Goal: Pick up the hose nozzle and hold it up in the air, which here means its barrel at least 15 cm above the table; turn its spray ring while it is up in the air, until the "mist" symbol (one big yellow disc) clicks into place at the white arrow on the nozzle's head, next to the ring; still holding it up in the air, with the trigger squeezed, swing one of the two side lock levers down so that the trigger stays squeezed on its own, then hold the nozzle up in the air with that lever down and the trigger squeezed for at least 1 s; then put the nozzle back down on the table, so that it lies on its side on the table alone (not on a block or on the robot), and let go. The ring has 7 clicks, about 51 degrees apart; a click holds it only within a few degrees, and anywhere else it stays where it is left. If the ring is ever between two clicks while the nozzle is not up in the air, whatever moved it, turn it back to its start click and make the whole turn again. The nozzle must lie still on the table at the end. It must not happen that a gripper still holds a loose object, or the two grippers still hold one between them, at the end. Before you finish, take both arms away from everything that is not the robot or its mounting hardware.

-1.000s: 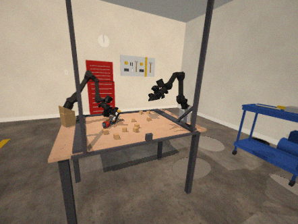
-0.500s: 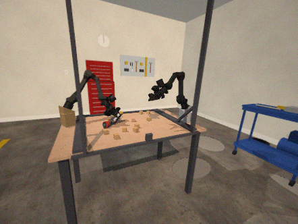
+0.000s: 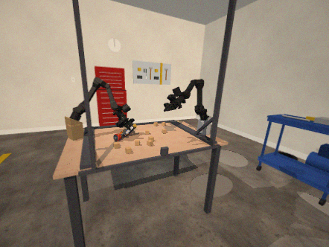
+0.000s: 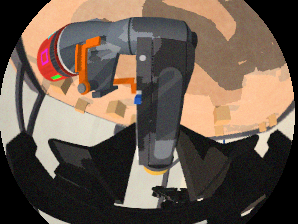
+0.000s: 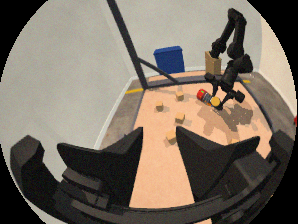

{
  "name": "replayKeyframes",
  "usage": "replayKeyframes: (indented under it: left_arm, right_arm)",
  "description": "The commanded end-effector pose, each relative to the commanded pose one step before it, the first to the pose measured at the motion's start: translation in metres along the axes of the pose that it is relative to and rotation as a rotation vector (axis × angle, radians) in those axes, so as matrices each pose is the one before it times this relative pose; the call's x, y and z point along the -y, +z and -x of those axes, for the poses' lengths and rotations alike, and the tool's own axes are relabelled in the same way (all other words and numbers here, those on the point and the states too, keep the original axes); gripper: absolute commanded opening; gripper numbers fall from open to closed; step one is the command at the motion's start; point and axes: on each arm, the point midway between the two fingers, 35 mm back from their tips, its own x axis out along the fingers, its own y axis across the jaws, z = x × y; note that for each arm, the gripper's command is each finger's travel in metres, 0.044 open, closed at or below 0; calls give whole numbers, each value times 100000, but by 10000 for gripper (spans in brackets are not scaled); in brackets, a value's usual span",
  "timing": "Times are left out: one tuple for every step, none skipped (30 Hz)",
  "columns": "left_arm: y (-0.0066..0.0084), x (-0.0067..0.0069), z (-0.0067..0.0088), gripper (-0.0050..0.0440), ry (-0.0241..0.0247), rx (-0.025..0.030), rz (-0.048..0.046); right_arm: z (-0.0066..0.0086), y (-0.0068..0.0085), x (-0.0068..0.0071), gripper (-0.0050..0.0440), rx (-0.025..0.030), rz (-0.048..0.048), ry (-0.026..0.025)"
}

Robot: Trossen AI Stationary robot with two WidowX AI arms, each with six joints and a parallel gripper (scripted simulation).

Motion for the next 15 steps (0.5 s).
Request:
replayKeyframes:
  left_arm:
    - [-957,548,-323,165,-1879,3927,-1472]
    - [197,-101,141,165,298,-1498,82]
    - [0,0,0,165,0,0,0]
    - [0,0,0,165,0,0,0]
    - [-269,98,-437,165,-272,4169,545]
    - [-86,-7,-171,165,15,1461,0]
    - [-59,-13,-152,165,40,1311,42]
    - [-48,0,-135,165,29,1355,109]
    - [-47,4,-132,165,32,1361,135]
    - [-52,0,-135,165,35,1348,107]
    - [-57,-3,-136,165,33,1345,74]
    - [-61,-6,-135,165,32,1342,50]
    - [-63,-6,-132,165,28,1338,45]
    - [-65,-5,-130,165,25,1346,50]
    - [-68,-5,-130,165,25,1347,50]
  right_arm:
    - [206,811,-59,172,2241,34,460]
    - [0,0,0,172,0,0,0]
    - [0,0,0,172,0,0,0]
    - [0,0,0,172,0,0,0]
    - [-1,1,1,172,6,3,-2]
    - [0,0,0,172,0,0,0]
    - [0,0,0,172,0,0,0]
    - [0,0,0,172,0,0,0]
    - [0,0,0,172,0,0,0]
    - [0,0,0,172,0,0,0]
    - [0,0,0,172,0,0,0]
    - [0,0,0,172,0,0,0]
    - [0,0,0,172,0,0,0]
    - [0,0,0,172,0,0,0]
    - [0,0,0,172,0,0,0]
